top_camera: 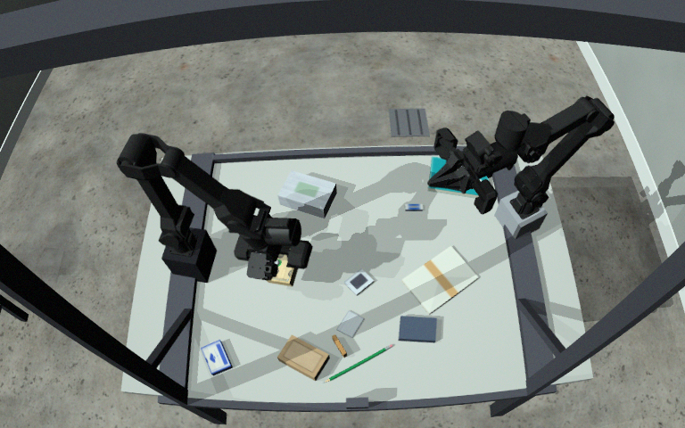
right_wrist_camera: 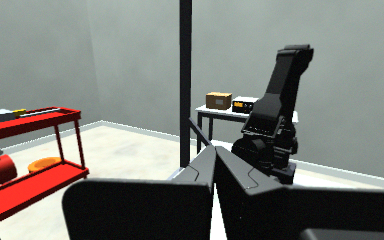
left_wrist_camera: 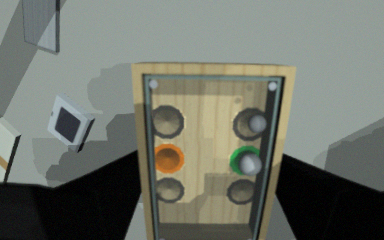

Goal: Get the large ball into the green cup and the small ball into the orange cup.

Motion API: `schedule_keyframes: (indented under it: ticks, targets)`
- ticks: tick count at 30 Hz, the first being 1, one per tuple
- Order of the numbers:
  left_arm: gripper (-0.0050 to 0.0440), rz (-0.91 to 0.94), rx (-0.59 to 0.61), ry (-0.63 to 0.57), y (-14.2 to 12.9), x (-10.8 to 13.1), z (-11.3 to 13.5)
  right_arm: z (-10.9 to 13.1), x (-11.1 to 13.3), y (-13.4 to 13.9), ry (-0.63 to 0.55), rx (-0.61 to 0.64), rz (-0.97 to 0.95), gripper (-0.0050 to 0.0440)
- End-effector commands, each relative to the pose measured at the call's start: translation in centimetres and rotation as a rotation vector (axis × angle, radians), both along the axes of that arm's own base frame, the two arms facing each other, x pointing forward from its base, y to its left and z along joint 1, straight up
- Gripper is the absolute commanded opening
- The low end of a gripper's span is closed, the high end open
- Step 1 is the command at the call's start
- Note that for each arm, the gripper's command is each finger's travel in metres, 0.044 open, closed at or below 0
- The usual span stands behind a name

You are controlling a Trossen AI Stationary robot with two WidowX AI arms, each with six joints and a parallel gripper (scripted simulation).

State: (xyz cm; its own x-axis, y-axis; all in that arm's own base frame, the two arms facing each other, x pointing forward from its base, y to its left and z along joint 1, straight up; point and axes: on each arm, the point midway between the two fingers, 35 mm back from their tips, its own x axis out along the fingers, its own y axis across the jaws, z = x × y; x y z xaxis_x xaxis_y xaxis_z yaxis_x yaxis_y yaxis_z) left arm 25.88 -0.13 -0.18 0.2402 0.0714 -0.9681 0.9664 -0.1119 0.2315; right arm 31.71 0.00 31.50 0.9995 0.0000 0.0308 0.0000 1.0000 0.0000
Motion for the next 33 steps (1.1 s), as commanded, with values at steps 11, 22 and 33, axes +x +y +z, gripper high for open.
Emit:
schedule_keyframes:
  ticks: [11,22,33]
  targets:
    - [-0.0050,0.016,0.164,-0.066,-0.74,0.28,0.20,0.79,-0.14,0.00,-0.019,0.000,0.000,-0.0050]
    - [-0.0050,0.017,0.160,-0.080,-0.75,0.35,0.52,0.79,-0.14,0.00,-0.019,0.000,0.000,-0.0050]
    - [-0.0050,0.012,0.095,0.011,-0.43,0.79,0.47,0.79,-0.14,0.00,-0.019,0.000,0.000,-0.0050]
